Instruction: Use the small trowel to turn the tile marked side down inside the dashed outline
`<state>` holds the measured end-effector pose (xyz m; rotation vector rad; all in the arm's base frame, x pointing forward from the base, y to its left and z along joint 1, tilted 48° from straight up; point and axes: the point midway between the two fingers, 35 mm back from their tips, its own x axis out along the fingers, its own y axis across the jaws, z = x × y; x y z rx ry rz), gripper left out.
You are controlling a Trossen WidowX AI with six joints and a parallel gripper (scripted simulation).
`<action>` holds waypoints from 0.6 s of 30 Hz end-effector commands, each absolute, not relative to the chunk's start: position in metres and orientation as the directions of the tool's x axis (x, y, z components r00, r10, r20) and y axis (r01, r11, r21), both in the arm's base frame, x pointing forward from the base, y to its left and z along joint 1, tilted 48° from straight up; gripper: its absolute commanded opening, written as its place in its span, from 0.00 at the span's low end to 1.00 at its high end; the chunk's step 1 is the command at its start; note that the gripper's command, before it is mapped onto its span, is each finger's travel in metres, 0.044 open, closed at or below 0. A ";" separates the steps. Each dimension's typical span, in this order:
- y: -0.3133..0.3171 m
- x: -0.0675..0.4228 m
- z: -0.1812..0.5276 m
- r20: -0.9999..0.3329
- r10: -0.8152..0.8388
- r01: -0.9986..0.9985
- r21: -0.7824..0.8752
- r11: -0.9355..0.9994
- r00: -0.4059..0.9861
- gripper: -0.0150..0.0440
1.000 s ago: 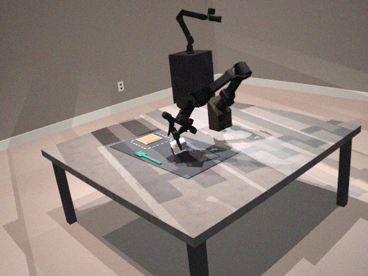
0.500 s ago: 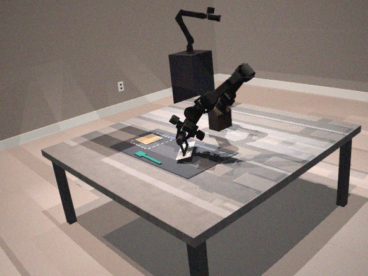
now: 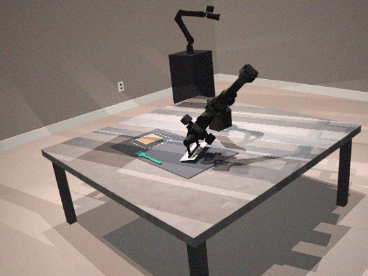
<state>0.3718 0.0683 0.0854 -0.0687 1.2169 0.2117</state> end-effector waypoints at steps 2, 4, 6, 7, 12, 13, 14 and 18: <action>0.075 0.365 0.106 -0.946 0.072 -0.135 0.030 0.990 0.317 0.25; 0.078 0.360 0.111 -0.952 0.050 -0.112 0.017 0.994 0.302 0.25; 0.081 0.355 0.116 -0.958 0.028 -0.089 0.002 0.996 0.287 0.25; 0.083 0.352 0.119 -0.960 0.016 -0.077 -0.006 0.997 0.280 0.25; 0.089 0.338 0.134 -0.968 -0.041 -0.025 -0.049 0.999 0.249 0.25; 0.090 0.337 0.135 -0.968 -0.047 -0.020 -0.053 0.998 0.246 0.25; 0.090 0.336 0.136 -0.968 -0.049 -0.018 -0.055 0.998 0.245 0.25; 0.090 0.336 0.136 -0.968 -0.049 -0.018 -0.055 0.998 0.245 0.25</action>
